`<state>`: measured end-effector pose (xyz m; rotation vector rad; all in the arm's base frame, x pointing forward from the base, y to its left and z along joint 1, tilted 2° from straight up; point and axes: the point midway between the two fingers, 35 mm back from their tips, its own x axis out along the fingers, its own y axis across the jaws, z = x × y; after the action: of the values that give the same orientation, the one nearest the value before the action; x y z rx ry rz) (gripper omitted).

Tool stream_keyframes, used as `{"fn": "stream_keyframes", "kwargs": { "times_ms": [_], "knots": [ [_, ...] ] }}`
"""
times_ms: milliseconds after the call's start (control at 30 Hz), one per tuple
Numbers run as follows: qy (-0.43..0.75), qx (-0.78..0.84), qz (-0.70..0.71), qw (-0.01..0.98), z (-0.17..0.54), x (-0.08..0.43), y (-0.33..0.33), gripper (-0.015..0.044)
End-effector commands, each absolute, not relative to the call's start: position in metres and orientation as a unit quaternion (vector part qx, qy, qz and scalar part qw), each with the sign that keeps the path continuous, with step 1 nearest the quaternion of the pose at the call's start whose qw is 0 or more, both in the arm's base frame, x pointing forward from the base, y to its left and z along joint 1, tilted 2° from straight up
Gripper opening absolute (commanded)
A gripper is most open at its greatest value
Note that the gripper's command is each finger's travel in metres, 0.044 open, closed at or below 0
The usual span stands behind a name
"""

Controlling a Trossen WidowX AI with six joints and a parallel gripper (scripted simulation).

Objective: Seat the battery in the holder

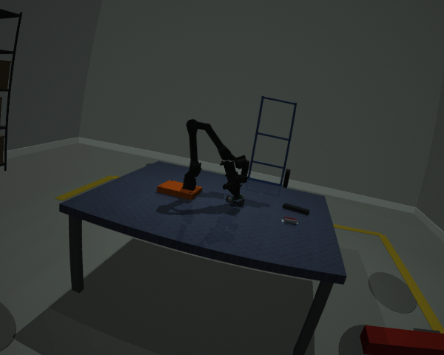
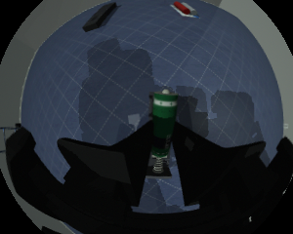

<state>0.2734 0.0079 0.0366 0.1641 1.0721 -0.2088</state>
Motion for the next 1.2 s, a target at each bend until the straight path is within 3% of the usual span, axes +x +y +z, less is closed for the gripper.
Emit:
{"fn": "stream_keyframes", "kwargs": {
  "times_ms": [0, 1167],
  "knots": [
    [0.497, 0.078, -0.102, 0.858, 0.036, 0.272, 0.008, 0.0065],
    [0.499, 0.077, -0.103, 0.857, 0.031, 0.252, 0.014, 0.0065]
  ]
}}
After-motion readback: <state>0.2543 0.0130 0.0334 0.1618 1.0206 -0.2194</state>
